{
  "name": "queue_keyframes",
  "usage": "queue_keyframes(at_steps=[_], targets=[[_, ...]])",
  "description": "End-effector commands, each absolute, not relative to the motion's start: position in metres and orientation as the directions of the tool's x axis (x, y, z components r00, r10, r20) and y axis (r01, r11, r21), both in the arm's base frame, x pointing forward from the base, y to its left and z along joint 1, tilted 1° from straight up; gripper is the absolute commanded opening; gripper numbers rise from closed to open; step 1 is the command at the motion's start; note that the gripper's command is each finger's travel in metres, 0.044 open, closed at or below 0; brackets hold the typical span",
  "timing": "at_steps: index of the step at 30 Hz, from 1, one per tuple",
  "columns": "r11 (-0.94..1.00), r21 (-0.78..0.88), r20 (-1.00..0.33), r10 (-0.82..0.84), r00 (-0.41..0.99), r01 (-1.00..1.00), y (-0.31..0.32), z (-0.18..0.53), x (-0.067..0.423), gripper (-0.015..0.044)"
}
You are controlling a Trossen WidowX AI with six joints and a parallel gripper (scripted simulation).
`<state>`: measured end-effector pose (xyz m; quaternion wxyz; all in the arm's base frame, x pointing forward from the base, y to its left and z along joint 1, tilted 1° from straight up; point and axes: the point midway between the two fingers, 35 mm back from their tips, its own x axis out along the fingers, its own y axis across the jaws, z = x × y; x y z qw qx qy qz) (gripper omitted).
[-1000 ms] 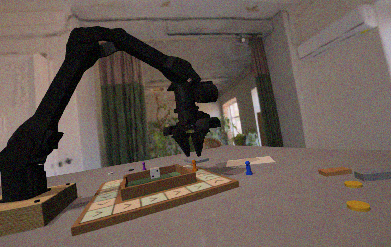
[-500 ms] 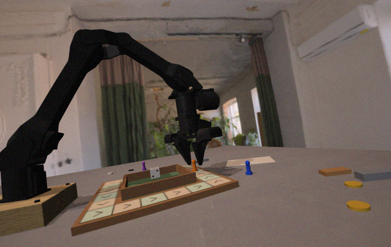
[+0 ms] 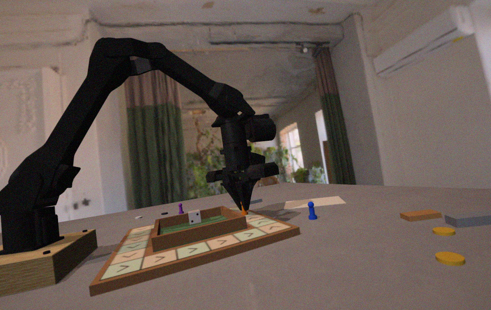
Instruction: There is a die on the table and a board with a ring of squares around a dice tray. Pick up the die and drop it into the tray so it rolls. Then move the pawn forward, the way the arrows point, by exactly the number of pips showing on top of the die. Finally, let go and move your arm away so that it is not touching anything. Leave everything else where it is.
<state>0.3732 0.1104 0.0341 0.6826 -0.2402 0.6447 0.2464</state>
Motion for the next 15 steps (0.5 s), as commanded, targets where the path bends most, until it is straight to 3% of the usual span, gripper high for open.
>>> queue_keyframes(at_steps=[1, 15], targets=[[0.761, -0.013, -0.999, 0.022, 0.046, -0.649, 0.11, 0.034, 0.373, 0.0], [0.761, -0.013, -0.999, 0.023, 0.047, -0.649, 0.11, 0.111, 0.375, 0.0]])
